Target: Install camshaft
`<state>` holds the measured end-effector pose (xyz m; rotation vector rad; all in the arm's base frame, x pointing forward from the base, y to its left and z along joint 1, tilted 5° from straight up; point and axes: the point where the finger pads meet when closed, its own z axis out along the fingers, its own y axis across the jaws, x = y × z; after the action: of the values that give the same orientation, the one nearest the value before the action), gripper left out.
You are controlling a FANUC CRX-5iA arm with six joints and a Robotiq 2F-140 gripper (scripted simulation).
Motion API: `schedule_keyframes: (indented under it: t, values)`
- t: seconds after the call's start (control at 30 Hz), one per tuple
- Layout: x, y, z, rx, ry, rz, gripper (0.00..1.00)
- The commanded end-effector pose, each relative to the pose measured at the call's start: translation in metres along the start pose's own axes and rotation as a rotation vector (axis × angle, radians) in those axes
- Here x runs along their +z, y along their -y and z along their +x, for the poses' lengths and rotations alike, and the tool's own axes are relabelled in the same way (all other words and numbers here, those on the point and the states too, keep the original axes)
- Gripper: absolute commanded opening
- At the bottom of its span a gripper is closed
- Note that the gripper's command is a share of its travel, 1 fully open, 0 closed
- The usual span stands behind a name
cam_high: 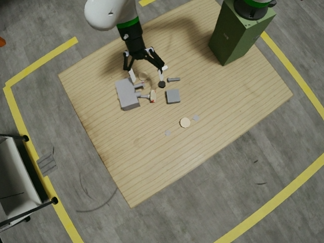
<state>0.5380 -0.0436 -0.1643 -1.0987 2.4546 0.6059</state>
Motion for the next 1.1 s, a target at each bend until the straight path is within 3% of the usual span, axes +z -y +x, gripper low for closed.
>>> schedule_keyframes:
  t: [0.0, 0.43, 0.47, 1.07]
  values:
    - [0.008, 0.003, 0.004, -0.001, 0.001, 0.001, 1.00]
    - [0.019, 0.007, 0.010, -0.001, 0.000, 0.001, 1.00]
    - [0.019, 0.007, 0.010, -0.001, 0.000, 0.001, 0.29]
    - [0.019, 0.007, 0.010, -0.001, 0.000, 0.001, 0.29]
